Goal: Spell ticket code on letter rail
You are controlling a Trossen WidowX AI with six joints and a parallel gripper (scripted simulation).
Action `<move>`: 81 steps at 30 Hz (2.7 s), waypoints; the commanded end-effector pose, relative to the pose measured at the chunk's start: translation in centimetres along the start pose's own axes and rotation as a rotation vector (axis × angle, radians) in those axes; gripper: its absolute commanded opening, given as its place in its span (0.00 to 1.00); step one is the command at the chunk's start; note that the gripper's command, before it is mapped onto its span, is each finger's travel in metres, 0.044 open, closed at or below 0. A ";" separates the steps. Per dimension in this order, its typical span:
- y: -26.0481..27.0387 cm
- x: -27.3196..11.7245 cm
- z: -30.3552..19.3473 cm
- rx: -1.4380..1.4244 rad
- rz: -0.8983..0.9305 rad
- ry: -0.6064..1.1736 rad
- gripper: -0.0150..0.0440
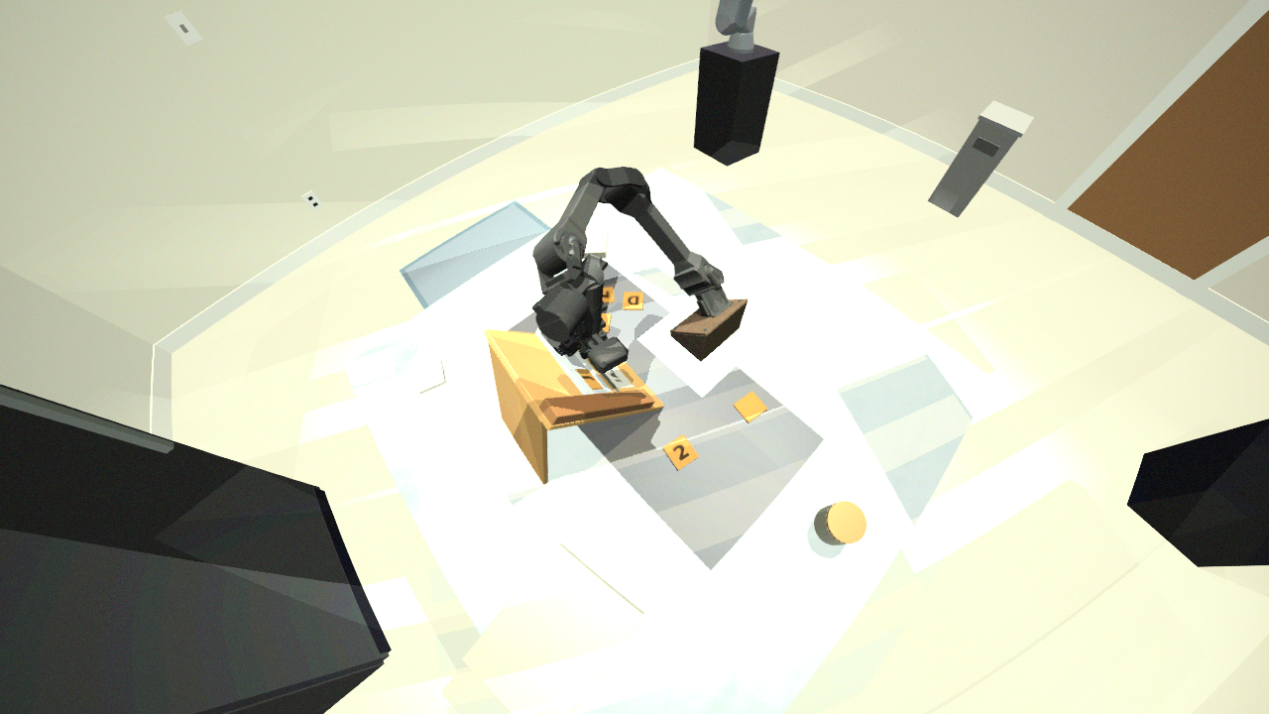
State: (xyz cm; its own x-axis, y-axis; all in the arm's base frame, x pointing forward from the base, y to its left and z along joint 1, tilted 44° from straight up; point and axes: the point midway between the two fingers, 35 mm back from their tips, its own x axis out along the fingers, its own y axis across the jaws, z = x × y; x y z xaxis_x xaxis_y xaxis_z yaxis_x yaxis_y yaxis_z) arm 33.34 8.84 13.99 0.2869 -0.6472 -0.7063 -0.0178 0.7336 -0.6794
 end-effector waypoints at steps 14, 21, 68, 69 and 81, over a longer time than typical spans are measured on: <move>-0.4 0.4 0.3 0.007 -0.005 0.052 0.25; -0.3 0.6 0.5 0.007 -0.005 0.052 0.25; -0.5 2.3 1.9 0.008 -0.005 0.051 0.25; -0.5 2.3 1.8 0.008 -0.005 0.051 0.25; 0.0 2.2 1.7 0.007 -0.005 0.051 0.25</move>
State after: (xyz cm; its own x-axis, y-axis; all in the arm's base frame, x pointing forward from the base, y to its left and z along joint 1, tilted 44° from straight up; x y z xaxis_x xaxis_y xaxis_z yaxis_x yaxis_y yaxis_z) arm 35.59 7.69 12.87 0.2368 -0.6591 -0.7138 -0.0139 0.7323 -0.6808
